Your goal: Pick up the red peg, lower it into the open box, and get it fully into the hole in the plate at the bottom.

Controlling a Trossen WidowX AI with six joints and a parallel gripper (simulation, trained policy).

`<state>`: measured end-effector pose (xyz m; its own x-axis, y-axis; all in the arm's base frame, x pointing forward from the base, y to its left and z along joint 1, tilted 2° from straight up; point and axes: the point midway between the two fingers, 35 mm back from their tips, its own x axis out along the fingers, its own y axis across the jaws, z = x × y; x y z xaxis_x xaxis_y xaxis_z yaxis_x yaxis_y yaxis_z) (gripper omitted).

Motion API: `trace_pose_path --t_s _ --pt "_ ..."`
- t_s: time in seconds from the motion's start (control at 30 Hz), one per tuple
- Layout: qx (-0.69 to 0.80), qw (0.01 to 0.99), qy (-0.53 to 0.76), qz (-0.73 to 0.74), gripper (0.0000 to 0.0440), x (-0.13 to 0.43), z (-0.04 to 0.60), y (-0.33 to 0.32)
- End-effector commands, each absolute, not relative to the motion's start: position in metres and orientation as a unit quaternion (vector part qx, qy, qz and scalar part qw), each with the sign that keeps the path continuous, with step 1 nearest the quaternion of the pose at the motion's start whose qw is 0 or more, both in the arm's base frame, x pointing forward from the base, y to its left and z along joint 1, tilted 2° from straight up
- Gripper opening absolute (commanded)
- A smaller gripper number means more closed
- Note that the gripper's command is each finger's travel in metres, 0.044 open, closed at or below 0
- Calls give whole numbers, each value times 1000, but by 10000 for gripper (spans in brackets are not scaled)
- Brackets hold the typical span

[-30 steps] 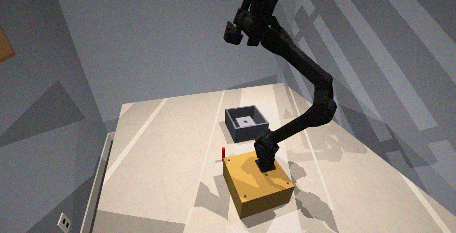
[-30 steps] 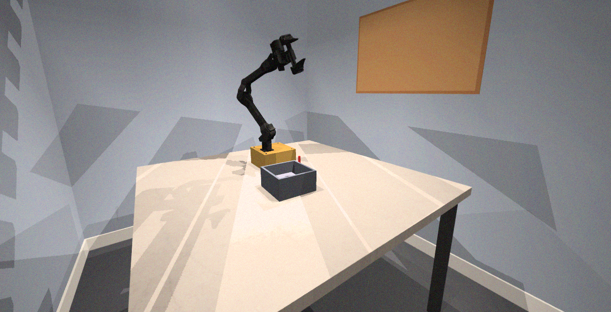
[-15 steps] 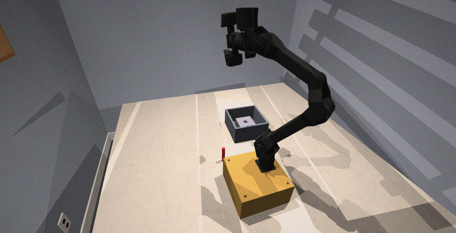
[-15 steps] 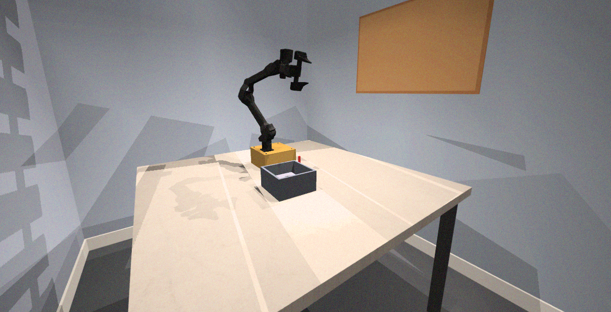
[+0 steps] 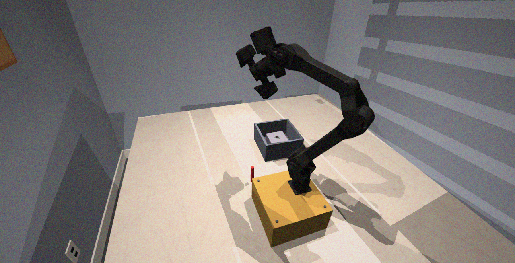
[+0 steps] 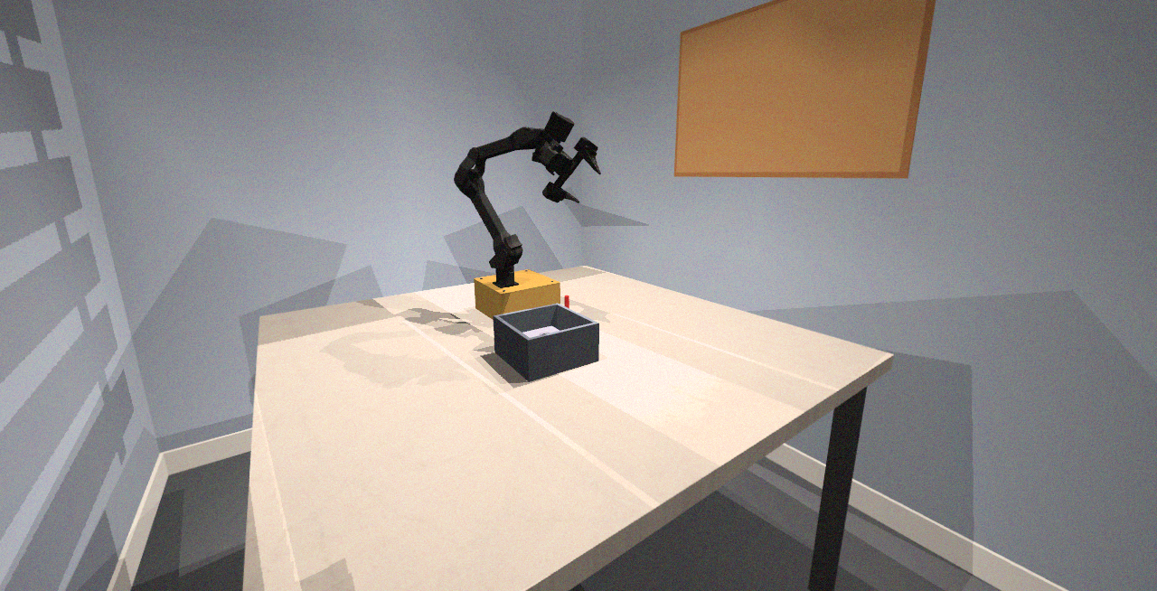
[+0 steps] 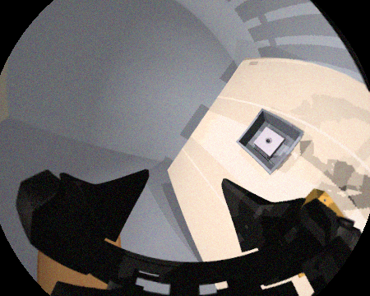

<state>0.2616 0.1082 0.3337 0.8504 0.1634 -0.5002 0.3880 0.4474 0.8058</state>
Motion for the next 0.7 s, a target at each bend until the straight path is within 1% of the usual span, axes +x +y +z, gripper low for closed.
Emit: trace_pose_path --t_s 0.0,0.33,0.67 --pt "474 815 321 -89 440 255 302 111" --pt "367 803 449 -137 440 230 235 114" --pt "264 756 567 -193 440 195 176 112"
